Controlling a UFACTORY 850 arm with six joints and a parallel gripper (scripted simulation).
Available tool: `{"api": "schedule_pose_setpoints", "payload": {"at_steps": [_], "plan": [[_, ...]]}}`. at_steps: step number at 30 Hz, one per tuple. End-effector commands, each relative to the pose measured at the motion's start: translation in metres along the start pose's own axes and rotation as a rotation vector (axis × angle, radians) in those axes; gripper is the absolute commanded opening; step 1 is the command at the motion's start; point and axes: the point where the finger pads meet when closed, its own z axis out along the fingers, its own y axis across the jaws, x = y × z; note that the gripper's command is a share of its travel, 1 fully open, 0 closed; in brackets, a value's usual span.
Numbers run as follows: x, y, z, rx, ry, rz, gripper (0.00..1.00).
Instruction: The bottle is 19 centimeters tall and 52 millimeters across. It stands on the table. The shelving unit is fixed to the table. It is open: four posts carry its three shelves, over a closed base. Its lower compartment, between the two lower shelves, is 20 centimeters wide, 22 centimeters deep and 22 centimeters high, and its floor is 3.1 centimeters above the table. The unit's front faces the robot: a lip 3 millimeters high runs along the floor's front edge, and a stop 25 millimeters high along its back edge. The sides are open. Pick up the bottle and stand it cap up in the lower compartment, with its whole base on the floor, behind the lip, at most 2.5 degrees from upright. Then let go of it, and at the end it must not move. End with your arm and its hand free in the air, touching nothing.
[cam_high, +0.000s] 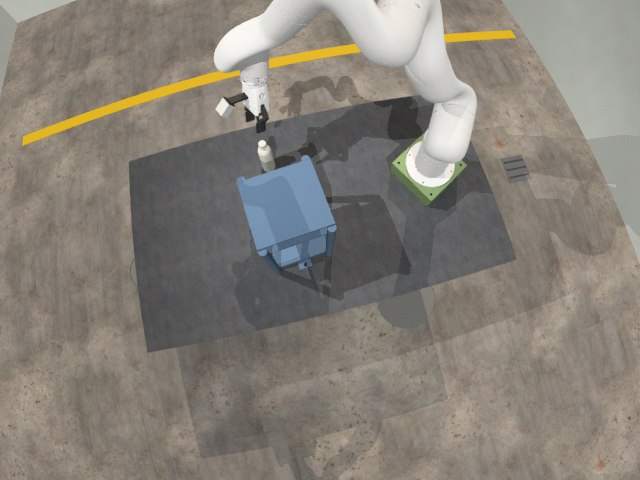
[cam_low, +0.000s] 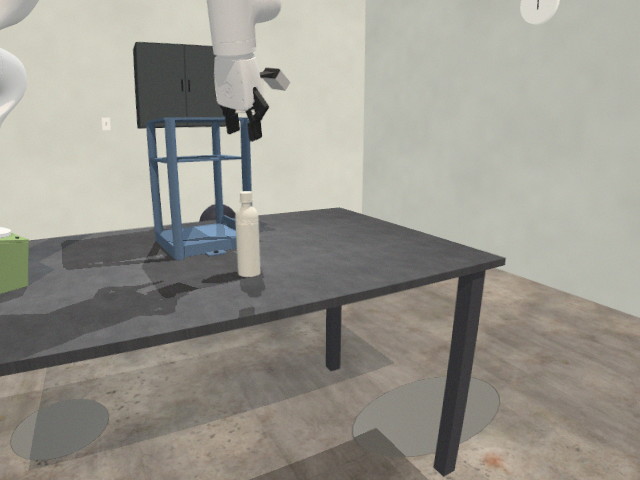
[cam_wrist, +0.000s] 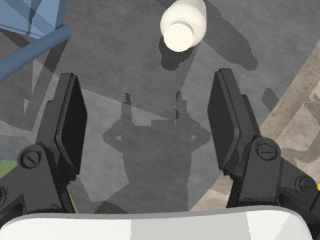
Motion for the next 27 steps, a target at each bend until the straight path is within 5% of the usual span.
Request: {"api": "schedule_pose_setpoints", "payload": {"at_steps": [1,12,27], "plan": [[-0.0002,0.0003,0.0007,0.068,0.073,-0.068,0.73],[0.0006,0.0012,0.0013,0.210,0.235,-0.219,0.73],[-0.0032,0.0006,0.0081,0.538,0.553,-0.537,0.73]]}}
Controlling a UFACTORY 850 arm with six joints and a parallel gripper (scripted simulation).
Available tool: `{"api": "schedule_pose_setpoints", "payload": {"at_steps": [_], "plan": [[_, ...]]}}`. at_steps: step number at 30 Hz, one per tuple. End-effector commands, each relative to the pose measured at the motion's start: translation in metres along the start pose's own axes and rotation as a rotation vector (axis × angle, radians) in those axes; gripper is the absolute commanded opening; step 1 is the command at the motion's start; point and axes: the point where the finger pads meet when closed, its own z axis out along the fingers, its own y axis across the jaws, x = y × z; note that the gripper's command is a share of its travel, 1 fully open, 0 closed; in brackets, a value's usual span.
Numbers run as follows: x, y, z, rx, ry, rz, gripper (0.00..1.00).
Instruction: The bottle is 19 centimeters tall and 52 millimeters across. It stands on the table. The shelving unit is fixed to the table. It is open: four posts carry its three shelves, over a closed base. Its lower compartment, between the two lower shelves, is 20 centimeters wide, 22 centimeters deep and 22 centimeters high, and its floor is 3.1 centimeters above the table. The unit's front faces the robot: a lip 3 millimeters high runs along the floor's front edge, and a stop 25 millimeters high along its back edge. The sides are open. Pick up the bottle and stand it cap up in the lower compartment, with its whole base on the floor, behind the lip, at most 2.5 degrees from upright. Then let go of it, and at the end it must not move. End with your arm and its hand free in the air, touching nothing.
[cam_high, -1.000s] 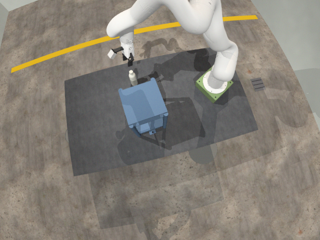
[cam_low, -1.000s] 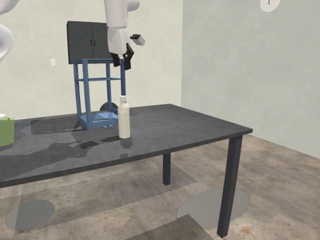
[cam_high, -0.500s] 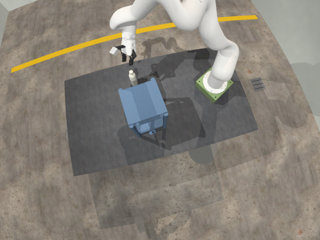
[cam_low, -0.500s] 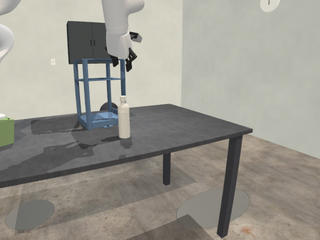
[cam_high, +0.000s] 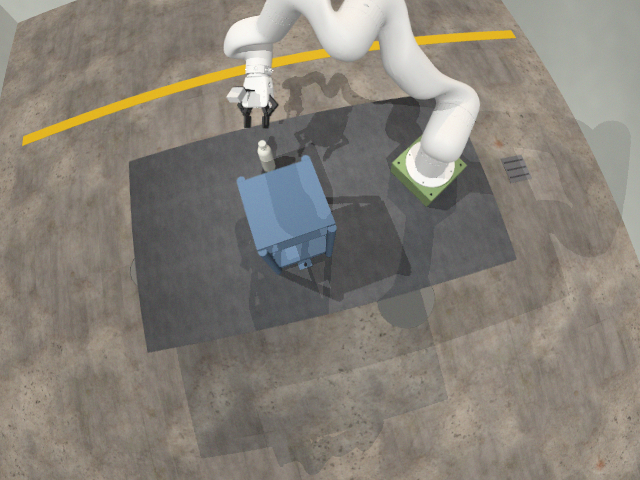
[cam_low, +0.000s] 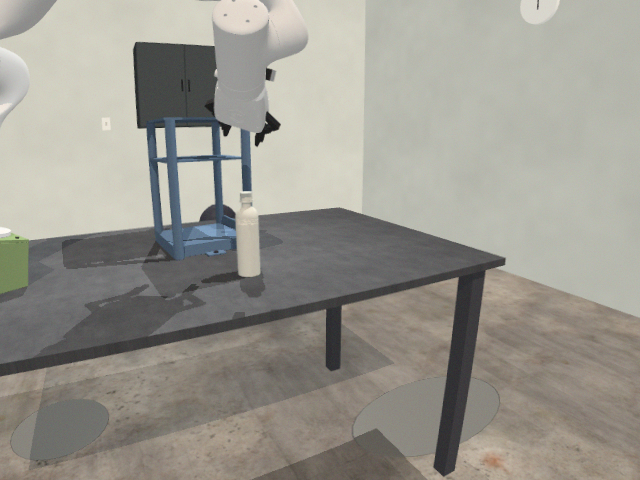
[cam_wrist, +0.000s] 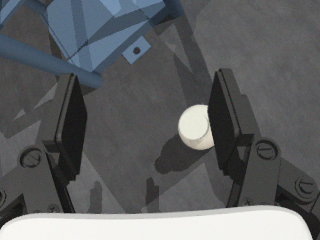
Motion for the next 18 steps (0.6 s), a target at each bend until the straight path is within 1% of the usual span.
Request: {"api": "schedule_pose_setpoints", "payload": {"at_steps": [1,2,8,14,17,18], "plan": [[-0.0005,0.0007,0.0020,0.106,0.095,-0.094,0.73],[-0.0005,0.0007,0.0020,0.106,0.095,-0.094,0.73],[-0.0020,0.0010,0.0037,0.219,0.206,-0.203,0.73],[-0.0034,0.0012,0.0050,0.314,0.301,-0.295,0.73],[-0.0041,0.0013,0.0054,0.355,0.342,-0.334,0.73],[-0.0041,0.0013,0.0054,0.355,0.342,-0.334,0.73]]}}
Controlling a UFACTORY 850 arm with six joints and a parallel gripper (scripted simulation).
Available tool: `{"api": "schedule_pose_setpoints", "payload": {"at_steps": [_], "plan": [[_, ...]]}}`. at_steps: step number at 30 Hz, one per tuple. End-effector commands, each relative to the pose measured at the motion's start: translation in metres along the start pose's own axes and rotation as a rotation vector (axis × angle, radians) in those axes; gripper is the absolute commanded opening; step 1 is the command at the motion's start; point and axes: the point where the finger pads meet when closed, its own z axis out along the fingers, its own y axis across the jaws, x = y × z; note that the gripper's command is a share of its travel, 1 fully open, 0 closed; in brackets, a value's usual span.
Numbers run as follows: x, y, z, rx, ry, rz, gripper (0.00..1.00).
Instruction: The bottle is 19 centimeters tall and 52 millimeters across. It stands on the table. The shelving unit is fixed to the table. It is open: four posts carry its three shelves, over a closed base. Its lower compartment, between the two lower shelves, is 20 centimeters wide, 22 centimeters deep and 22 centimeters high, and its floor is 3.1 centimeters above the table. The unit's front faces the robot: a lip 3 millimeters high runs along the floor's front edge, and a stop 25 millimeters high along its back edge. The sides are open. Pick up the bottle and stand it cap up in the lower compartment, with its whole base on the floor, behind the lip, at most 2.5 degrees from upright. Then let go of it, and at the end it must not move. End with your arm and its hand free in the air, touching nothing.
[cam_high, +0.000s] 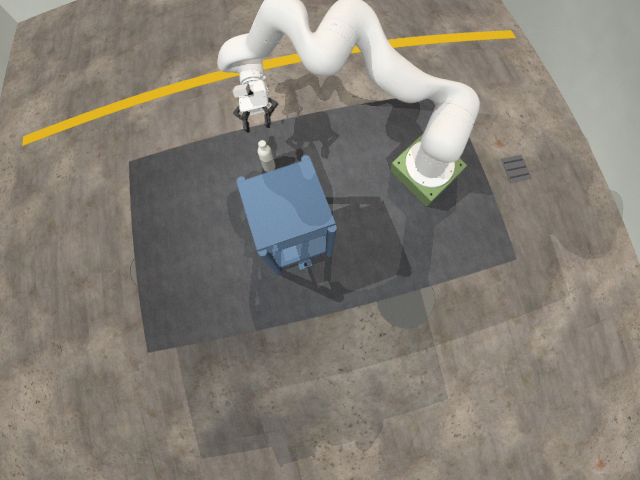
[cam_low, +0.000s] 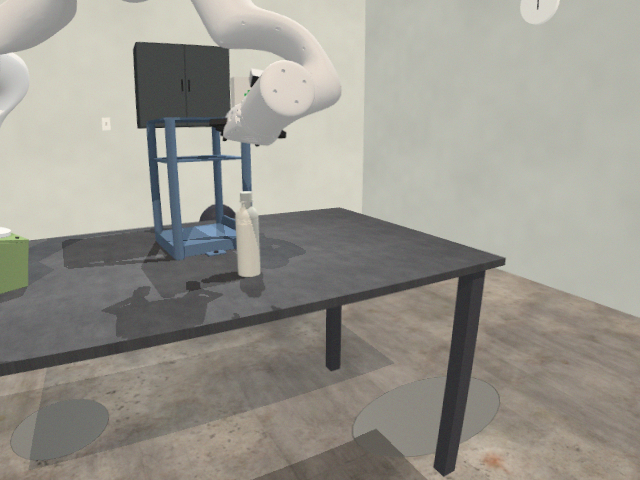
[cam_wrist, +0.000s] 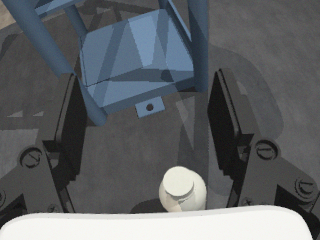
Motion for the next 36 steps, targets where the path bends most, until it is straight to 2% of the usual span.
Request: {"api": "schedule_pose_setpoints", "payload": {"at_steps": [1,9,16,36], "plan": [[0.0006,0.0010,0.0003,0.053,0.046,-0.047,0.73],[-0.0009,0.0011,0.0010,0.138,0.130,-0.129,0.73],[-0.0015,0.0013,0.0014,0.183,0.175,-0.173,0.73],[-0.0021,0.0012,0.0015,0.208,0.202,-0.198,0.73]]}}
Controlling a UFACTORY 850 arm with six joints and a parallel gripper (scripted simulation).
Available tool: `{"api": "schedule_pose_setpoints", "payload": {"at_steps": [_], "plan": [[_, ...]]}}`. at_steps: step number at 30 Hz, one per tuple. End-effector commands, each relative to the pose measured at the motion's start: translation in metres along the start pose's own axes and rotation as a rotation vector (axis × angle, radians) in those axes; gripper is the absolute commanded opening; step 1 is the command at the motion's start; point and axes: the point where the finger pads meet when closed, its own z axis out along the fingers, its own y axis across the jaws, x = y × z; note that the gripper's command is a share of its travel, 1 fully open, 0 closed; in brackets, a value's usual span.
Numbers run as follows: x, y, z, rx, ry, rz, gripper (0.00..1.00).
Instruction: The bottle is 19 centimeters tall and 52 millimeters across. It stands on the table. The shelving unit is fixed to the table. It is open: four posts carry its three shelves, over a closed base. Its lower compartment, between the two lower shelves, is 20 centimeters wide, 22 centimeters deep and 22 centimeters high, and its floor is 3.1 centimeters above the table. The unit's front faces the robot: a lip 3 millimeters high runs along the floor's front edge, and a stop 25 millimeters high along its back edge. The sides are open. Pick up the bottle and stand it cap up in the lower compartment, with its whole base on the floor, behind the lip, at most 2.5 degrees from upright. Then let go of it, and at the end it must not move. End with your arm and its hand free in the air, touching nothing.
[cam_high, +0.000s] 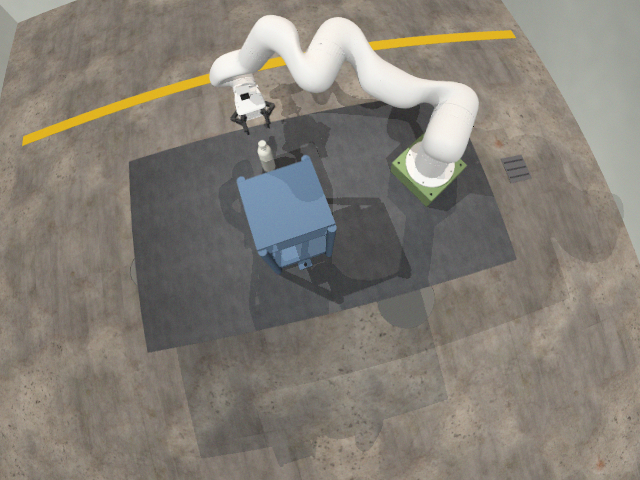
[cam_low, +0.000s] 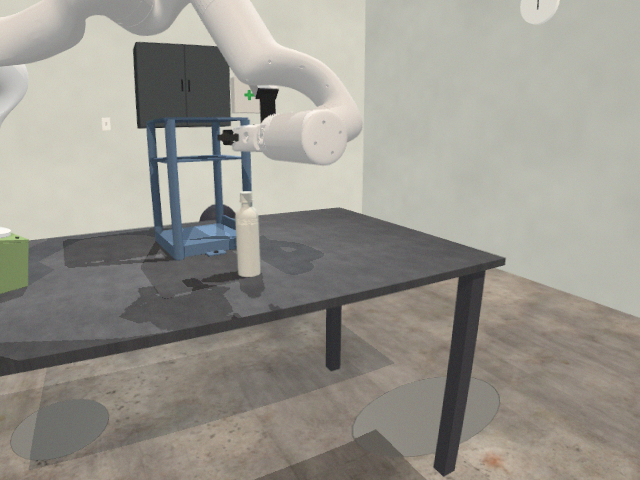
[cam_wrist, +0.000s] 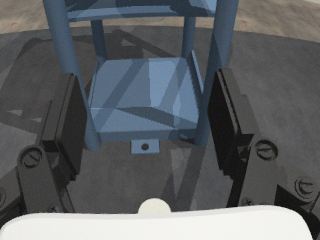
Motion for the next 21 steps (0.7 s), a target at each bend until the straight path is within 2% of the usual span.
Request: {"api": "schedule_pose_setpoints", "payload": {"at_steps": [1,21], "plan": [[0.0010,0.0004,-0.0003,0.001,-0.001,-0.002,0.73],[-0.0074,0.0005,-0.0004,0.004,-0.003,-0.005,0.73]]}}
